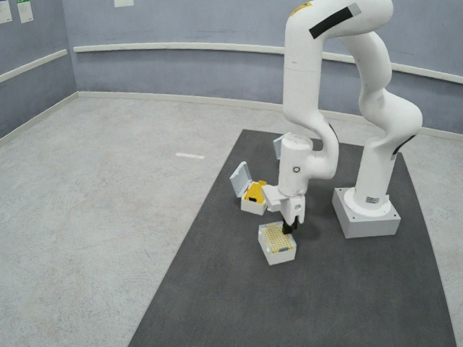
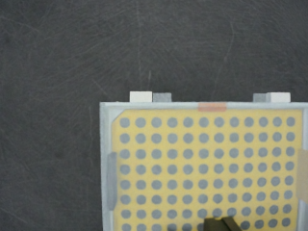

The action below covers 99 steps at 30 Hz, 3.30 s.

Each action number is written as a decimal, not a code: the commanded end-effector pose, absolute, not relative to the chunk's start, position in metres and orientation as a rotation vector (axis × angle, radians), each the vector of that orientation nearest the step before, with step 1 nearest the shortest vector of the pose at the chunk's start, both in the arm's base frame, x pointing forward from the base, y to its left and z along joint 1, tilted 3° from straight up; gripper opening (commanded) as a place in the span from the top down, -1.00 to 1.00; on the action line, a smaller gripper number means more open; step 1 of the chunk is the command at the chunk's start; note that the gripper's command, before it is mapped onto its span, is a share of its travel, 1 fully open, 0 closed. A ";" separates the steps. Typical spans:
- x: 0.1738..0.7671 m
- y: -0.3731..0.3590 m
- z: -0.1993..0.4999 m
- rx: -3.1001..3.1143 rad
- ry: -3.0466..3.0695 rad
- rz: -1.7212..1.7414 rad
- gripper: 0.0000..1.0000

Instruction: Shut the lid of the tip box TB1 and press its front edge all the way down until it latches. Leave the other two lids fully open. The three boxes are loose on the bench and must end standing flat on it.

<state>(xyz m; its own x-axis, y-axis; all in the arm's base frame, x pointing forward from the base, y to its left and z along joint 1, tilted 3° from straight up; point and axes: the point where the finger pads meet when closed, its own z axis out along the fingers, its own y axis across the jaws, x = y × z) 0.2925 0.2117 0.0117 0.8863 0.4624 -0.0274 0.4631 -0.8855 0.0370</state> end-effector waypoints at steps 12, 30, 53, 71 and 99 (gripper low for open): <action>0.293 0.212 0.012 3.009 0.739 0.002 1.00; 0.293 0.213 0.032 3.009 0.739 0.002 1.00; 0.292 0.214 0.061 3.009 0.739 0.002 1.00; 0.292 0.214 0.061 3.009 0.739 0.002 1.00; 0.292 0.214 0.061 3.009 0.739 0.002 1.00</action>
<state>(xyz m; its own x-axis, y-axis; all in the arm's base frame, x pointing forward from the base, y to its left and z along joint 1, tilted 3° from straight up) 0.2916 0.2135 0.0601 0.8864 0.4629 -0.0102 0.4628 -0.8854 0.0435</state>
